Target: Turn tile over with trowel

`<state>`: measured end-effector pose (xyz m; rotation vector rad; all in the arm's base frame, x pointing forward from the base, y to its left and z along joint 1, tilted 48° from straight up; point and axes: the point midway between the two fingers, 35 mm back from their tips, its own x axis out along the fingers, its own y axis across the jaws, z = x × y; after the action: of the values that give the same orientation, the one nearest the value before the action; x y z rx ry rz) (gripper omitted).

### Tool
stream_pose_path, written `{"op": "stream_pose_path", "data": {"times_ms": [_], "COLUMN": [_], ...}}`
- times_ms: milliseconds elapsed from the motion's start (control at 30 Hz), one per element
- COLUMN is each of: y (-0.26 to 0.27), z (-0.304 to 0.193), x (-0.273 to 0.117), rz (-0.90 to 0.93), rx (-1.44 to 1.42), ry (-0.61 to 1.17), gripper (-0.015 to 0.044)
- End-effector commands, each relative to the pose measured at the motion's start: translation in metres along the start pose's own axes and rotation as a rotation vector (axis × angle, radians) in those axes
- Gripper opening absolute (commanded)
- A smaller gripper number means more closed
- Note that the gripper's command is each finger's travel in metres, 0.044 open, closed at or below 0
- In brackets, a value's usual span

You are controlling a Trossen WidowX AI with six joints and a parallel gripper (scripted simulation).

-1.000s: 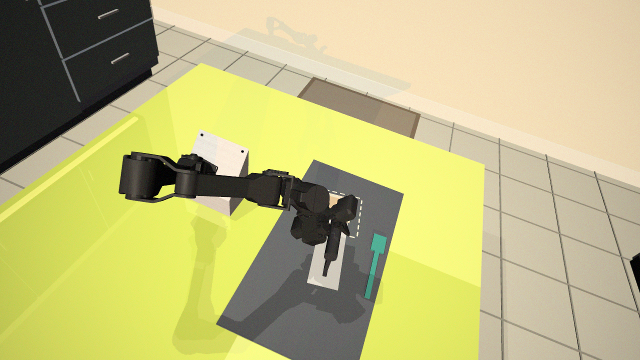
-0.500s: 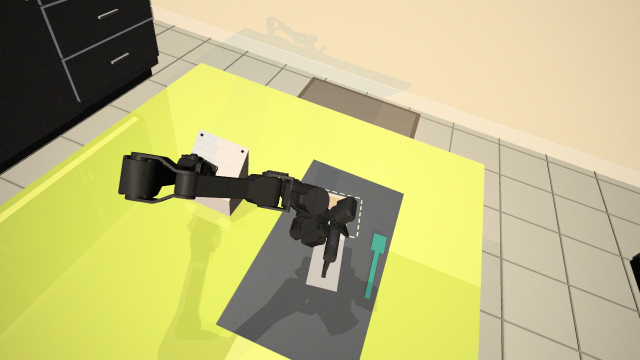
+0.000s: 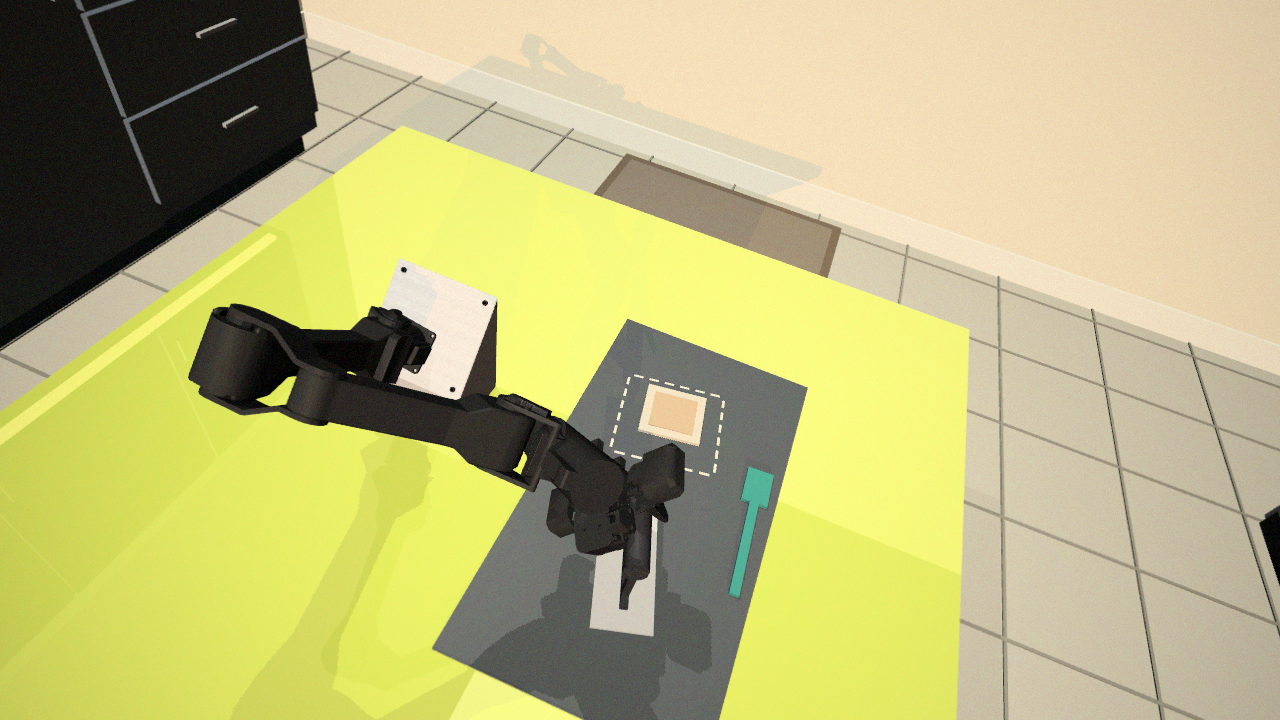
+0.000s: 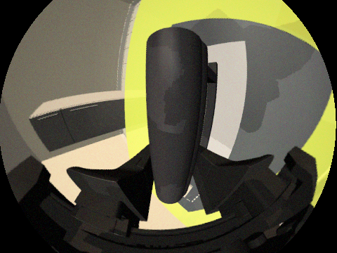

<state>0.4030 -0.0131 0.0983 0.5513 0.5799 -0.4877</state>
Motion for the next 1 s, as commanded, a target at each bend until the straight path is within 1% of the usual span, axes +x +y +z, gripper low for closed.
{"op": "stream_pose_path", "data": {"times_ms": [0, 567, 967], "y": [-0.007, -0.064, -0.068], "z": [0.020, 0.080, 0.082], "x": [-0.008, -0.050, -0.050], "rz": [0.023, 0.062, 0.064], "rx": [-0.026, -0.102, -0.106], "ry": [0.024, 0.100, 0.102], "gripper": [0.0000, 0.0000, 0.0000]}}
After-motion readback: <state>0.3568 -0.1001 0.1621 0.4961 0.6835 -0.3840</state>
